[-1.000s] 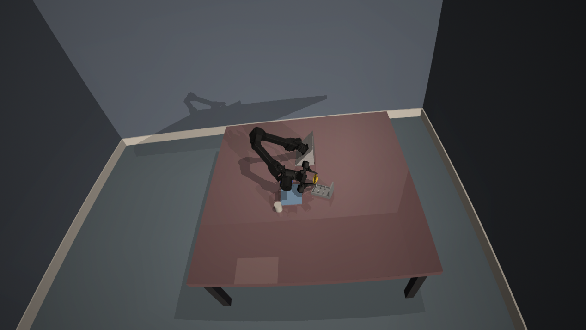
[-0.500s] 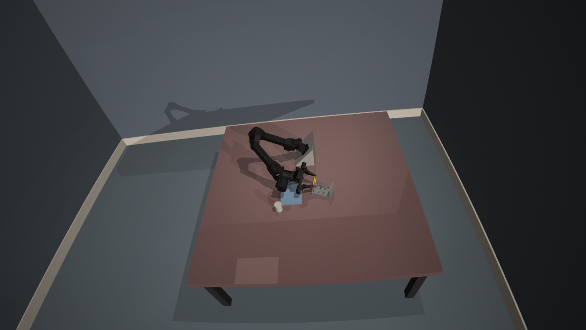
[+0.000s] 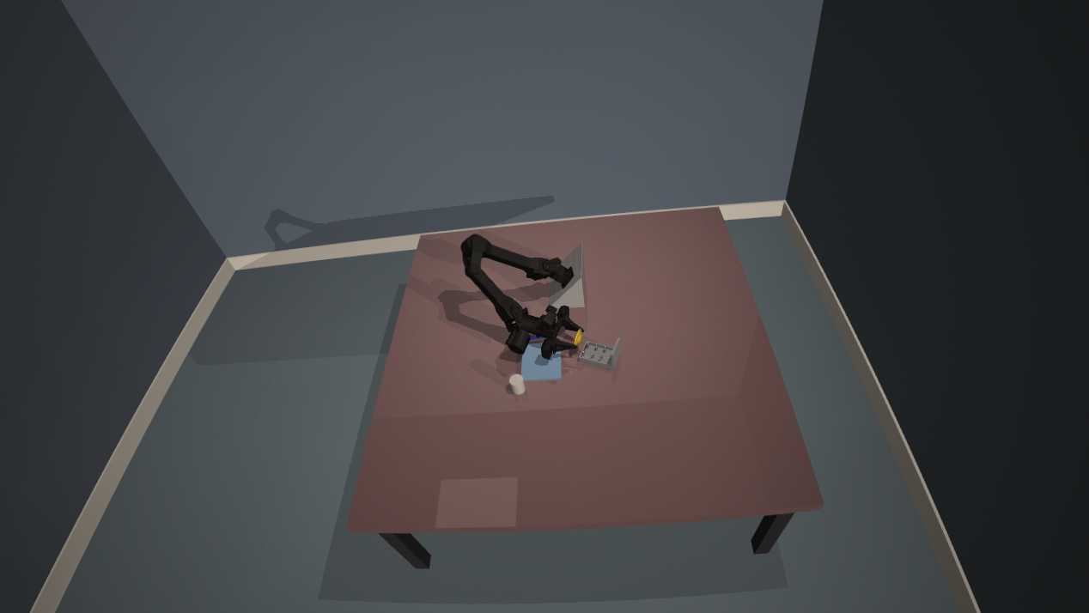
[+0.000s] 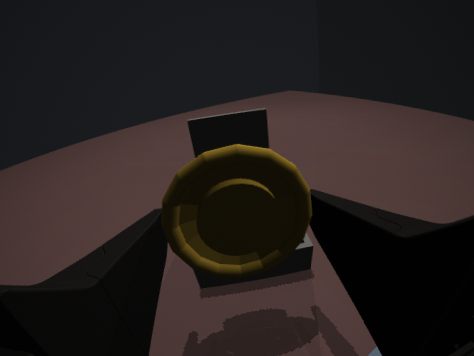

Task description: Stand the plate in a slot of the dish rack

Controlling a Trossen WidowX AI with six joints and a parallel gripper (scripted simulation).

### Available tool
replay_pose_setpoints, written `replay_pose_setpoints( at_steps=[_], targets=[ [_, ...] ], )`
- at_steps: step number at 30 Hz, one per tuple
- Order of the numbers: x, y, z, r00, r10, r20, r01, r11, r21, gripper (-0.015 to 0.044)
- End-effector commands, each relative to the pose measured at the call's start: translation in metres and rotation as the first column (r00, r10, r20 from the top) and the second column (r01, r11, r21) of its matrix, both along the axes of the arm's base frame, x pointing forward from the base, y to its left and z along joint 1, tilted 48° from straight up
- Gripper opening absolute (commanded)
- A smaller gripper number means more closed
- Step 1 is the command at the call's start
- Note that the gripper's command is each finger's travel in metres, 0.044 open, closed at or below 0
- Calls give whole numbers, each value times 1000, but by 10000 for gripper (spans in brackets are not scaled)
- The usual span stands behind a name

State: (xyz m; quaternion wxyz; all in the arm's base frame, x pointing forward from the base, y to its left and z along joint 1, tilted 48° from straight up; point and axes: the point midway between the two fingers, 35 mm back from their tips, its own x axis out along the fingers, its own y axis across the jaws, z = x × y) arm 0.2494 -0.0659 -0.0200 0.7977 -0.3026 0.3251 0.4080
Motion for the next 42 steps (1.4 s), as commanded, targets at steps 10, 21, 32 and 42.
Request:
replay_pose_setpoints(
  at_steps=[10, 21, 32, 42],
  targets=[
    [0, 0, 3, 998, 29, 55, -28, 1000, -14, 0],
    [9, 8, -8, 999, 23, 44, -23, 1000, -14, 0],
    [18, 14, -16, 998, 30, 59, -28, 999, -19, 0],
    [25, 20, -25, 997, 34, 70, -32, 999, -22, 0]
  ],
)
